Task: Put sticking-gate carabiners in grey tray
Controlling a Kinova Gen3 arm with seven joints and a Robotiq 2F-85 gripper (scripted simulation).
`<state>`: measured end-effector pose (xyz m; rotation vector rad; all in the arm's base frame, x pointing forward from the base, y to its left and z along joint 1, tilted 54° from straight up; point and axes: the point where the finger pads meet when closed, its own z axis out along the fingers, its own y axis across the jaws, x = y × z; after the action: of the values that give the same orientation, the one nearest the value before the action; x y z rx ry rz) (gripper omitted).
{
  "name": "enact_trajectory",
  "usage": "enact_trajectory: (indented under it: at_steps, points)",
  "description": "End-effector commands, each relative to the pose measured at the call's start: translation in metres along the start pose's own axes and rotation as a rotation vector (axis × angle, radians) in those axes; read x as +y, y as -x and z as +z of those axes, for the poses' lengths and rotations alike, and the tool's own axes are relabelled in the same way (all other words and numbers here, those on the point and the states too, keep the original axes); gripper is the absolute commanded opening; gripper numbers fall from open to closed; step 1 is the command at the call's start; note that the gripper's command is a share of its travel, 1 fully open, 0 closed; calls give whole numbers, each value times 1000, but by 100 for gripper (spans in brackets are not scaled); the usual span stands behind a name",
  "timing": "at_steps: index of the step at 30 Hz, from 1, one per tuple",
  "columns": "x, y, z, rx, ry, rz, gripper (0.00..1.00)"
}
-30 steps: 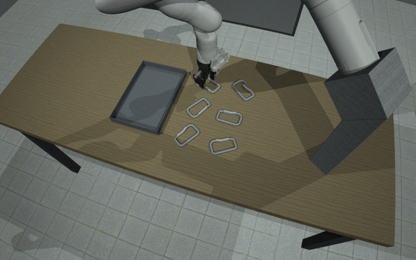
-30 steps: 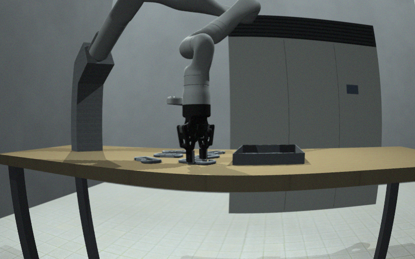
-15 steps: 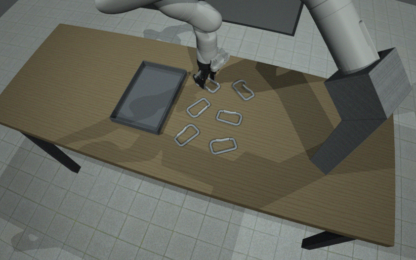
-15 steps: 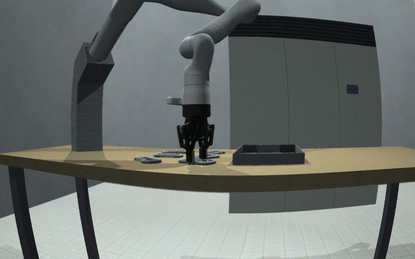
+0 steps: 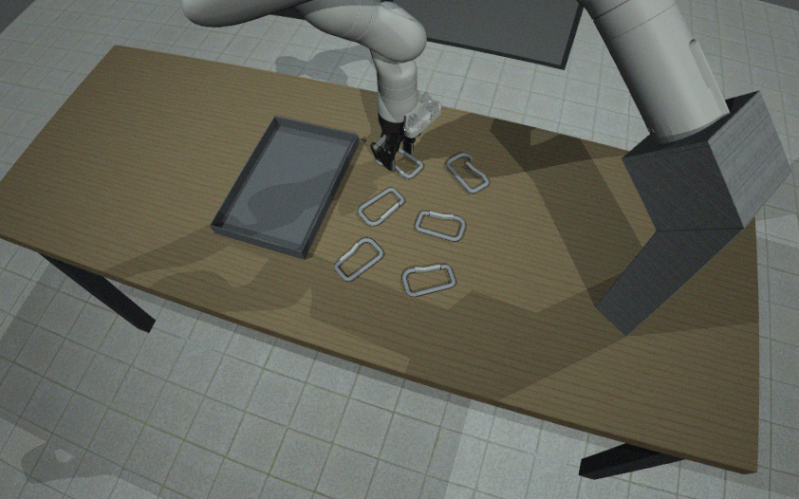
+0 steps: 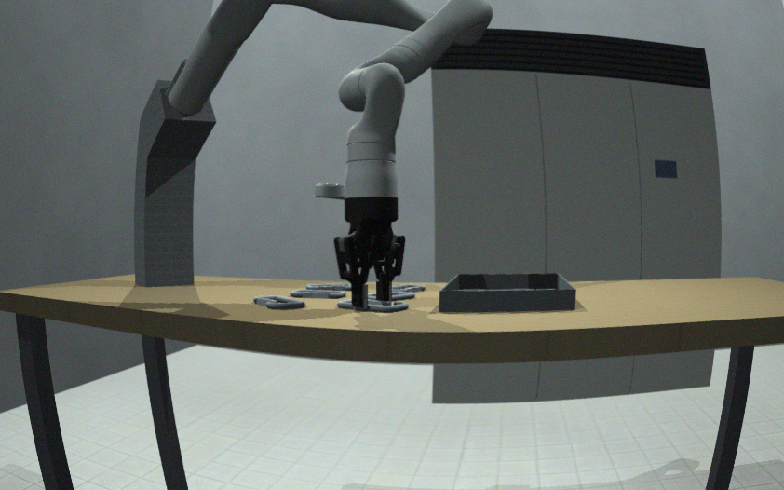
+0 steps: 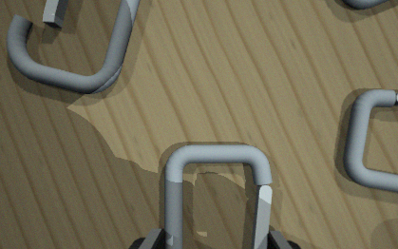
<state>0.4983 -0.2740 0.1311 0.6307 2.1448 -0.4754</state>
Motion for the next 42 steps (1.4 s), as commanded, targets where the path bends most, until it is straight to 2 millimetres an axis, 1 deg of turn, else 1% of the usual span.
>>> enact_trajectory:
  at_steps: [1,33,34,42]
  points:
    - [0,0,0,-1,0,0,57]
    - [0,0,-1,-1,0,1,57]
    - [0,0,-1,-1,0,1,100]
    - [0,0,-1,-1,0,1,100]
